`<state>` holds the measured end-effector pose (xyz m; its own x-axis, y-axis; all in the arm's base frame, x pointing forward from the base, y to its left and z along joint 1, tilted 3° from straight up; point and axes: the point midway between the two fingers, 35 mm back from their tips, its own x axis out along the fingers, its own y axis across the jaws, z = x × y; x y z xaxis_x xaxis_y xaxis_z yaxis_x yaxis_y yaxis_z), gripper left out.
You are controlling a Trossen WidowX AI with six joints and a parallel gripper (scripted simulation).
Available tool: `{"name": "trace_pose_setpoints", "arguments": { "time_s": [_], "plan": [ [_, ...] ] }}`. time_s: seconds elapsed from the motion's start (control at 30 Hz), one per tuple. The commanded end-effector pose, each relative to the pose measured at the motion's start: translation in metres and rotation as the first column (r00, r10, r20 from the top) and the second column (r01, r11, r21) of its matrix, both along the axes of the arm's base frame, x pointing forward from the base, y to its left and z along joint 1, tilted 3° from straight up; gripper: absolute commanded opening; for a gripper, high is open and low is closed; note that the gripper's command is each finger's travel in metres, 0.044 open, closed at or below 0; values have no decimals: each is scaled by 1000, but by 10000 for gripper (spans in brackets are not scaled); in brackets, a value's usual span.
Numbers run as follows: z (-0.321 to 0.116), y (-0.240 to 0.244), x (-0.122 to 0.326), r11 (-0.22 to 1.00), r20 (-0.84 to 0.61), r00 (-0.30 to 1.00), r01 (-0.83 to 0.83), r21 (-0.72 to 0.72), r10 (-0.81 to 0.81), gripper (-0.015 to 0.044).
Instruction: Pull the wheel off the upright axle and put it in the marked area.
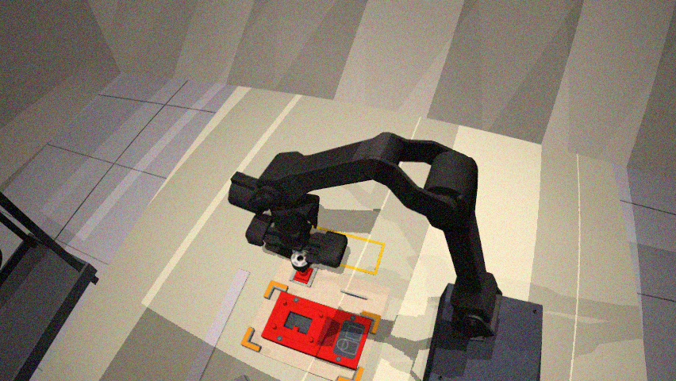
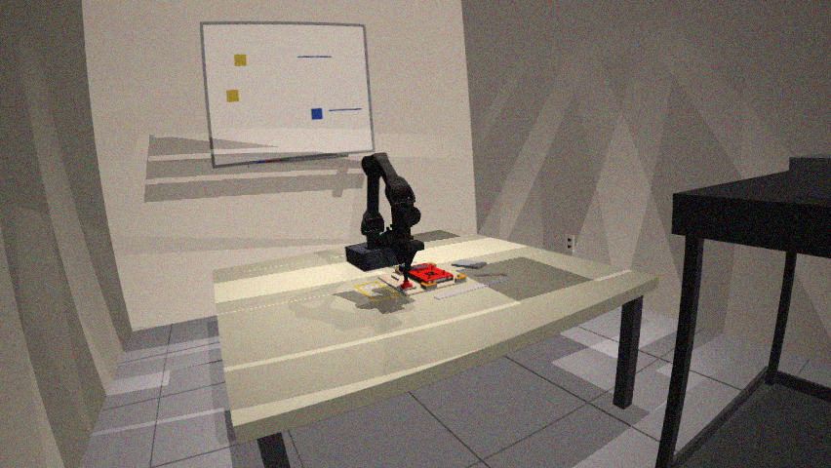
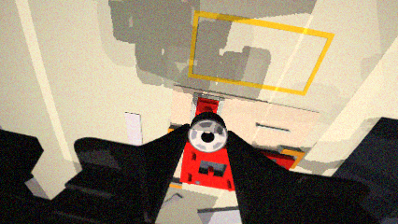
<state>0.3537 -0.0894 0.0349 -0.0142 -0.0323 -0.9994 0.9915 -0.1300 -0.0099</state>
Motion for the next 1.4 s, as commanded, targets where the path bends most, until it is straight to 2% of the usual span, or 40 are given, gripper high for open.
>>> {"name": "trace_pose_setpoints", "arguments": {
  "time_s": [0.0, 0.2, 1.0, 1.37],
  "plan": [
    [14, 0, 2, 1000, 11, 1000, -1, 0, 1, 0],
    [35, 2, -3, 1000, 10, 1000, -1, 1, 1, 0],
    [38, -79, -65, 1000, 4, 1000, -1, -7, 1, 0],
    [21, -81, -68, 1000, 4, 1000, -1, -7, 1, 0]
  ]
}}
